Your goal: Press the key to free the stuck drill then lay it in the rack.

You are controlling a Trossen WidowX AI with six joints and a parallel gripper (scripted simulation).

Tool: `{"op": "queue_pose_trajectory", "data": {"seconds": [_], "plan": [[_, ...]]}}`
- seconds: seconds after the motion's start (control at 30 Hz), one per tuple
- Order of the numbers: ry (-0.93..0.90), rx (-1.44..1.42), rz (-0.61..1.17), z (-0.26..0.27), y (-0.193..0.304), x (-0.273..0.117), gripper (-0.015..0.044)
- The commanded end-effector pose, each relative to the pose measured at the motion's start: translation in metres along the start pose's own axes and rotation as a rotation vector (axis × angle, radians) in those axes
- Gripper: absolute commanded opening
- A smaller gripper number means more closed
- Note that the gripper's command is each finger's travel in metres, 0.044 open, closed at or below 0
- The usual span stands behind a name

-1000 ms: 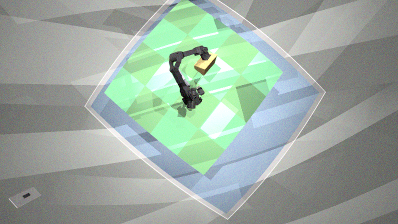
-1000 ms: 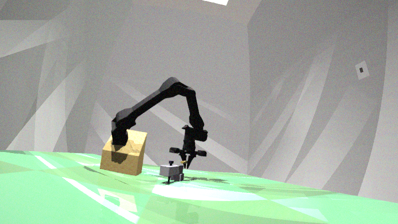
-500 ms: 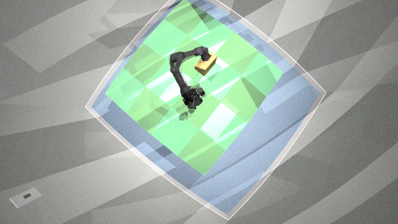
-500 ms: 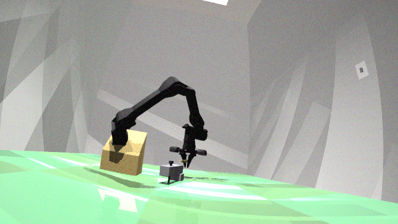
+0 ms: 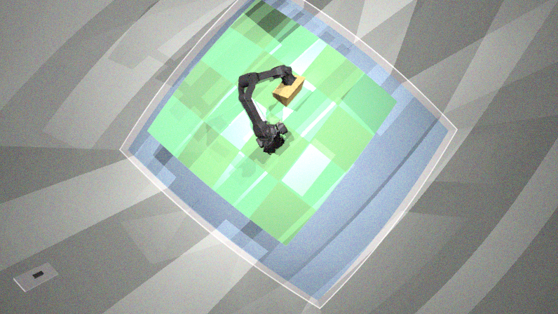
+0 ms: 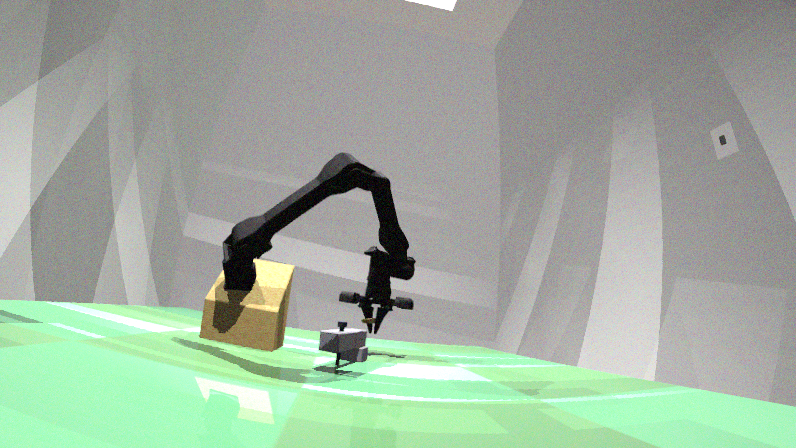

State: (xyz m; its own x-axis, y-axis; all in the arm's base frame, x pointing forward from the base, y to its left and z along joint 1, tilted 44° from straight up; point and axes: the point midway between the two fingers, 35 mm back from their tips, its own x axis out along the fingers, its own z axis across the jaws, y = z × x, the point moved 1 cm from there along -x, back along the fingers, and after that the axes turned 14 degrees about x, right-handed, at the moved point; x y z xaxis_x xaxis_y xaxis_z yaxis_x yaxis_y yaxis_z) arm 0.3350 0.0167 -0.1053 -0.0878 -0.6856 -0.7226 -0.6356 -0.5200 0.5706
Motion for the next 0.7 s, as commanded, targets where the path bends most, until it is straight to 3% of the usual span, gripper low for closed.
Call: {"op": "queue_pose_trajectory", "data": {"seconds": [0.0, 0.67], "plan": [[-0.001, 0.0, -0.004, 0.001, -0.001, -0.003, 0.0], [-0.002, 0.0, -0.004, 0.013, -0.001, -0.003, 0.0]]}}
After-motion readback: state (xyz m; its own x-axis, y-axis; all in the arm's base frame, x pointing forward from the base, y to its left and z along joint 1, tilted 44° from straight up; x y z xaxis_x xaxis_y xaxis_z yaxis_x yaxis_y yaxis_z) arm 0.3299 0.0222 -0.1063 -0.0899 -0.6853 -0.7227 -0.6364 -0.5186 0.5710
